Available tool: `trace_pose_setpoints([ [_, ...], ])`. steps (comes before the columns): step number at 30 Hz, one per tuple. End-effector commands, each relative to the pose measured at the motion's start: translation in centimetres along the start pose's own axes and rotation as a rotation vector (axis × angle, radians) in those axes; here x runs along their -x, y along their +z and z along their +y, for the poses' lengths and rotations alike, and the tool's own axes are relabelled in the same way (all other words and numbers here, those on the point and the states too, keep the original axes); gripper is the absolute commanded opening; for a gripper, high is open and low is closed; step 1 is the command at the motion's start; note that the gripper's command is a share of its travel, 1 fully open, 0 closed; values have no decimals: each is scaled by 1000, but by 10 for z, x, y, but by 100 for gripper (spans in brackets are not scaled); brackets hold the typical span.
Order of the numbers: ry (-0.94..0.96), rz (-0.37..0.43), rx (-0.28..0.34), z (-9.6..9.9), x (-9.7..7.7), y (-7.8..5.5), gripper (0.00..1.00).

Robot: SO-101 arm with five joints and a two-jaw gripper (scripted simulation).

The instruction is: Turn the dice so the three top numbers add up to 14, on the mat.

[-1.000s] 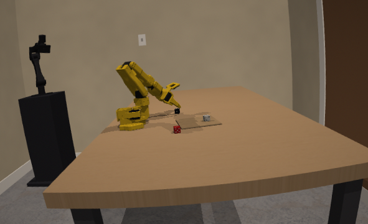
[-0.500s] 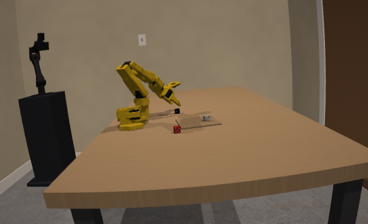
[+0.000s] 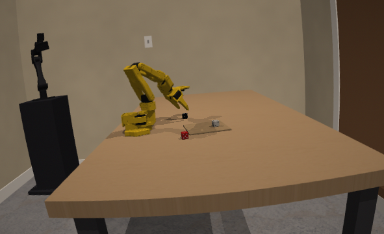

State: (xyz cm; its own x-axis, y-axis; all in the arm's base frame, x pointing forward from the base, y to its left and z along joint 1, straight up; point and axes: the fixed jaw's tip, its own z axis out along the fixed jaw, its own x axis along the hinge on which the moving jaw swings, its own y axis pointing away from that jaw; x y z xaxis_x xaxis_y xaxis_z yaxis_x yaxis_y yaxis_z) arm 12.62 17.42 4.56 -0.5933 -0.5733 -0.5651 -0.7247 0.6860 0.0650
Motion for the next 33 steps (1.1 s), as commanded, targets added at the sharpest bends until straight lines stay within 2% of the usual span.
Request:
trace_pose_setpoints([
  [1,-93,260,-1,3,11,-4,28],
  [7,-118,327,-5,3,11,-4,28],
  [9,-118,327,-5,3,11,-4,28],
  [10,-151,352,7,2,2,-3,28],
  [24,-234,532,12,2,2,-3,28],
  [26,-234,532,12,2,2,-3,28],
  [27,-252,571,16,2,2,-3,28],
  [33,-286,646,24,2,2,-3,28],
])
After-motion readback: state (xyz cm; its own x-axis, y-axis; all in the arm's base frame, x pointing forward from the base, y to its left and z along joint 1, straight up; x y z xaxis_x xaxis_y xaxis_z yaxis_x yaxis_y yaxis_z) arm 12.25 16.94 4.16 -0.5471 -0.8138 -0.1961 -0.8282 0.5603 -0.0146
